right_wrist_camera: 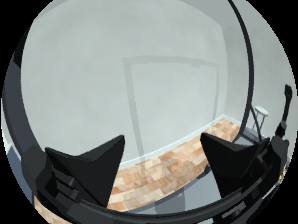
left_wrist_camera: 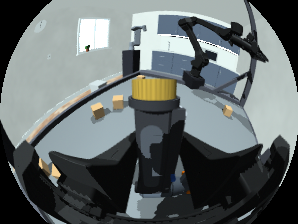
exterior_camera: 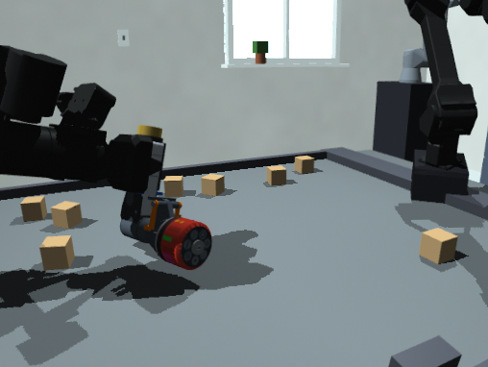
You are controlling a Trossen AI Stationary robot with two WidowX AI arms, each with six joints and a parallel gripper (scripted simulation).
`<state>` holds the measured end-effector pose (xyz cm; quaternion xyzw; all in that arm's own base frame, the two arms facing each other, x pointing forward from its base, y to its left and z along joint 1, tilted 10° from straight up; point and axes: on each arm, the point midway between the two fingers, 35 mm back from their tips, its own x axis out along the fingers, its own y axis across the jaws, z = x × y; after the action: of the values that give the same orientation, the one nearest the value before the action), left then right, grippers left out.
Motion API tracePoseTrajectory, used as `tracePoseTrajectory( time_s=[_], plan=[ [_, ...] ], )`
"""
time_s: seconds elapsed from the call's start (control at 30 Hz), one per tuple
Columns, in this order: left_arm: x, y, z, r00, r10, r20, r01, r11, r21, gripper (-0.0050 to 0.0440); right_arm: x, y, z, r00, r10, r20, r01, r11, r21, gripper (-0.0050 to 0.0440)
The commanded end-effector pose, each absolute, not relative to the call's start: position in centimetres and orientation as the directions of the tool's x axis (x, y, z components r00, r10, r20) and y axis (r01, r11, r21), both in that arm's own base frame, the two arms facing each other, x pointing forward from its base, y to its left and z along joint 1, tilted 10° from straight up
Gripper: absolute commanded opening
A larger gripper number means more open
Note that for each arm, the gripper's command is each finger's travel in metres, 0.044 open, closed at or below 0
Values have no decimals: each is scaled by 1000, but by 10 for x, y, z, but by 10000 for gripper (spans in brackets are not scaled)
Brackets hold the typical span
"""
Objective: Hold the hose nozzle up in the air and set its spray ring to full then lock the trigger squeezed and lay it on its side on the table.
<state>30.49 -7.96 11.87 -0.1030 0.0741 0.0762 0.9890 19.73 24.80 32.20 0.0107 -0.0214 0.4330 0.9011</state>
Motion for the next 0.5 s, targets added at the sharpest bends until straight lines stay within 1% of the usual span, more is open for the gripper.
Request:
tracePoseTrajectory(
  time_s=[0.0,0.43,0.47],
  plan=[
    [308,-81,135,983,136,-123,-162,960,-230,173,197,247,330,626,777,70,-779,627,1,408],
    [308,-81,137,983,137,-122,-162,960,-230,173,197,247,330,626,777,70,-779,627,1,408],
    [307,-80,142,983,140,-121,-164,959,-230,173,197,247,330,626,777,70,-779,627,1,408]
  ],
)
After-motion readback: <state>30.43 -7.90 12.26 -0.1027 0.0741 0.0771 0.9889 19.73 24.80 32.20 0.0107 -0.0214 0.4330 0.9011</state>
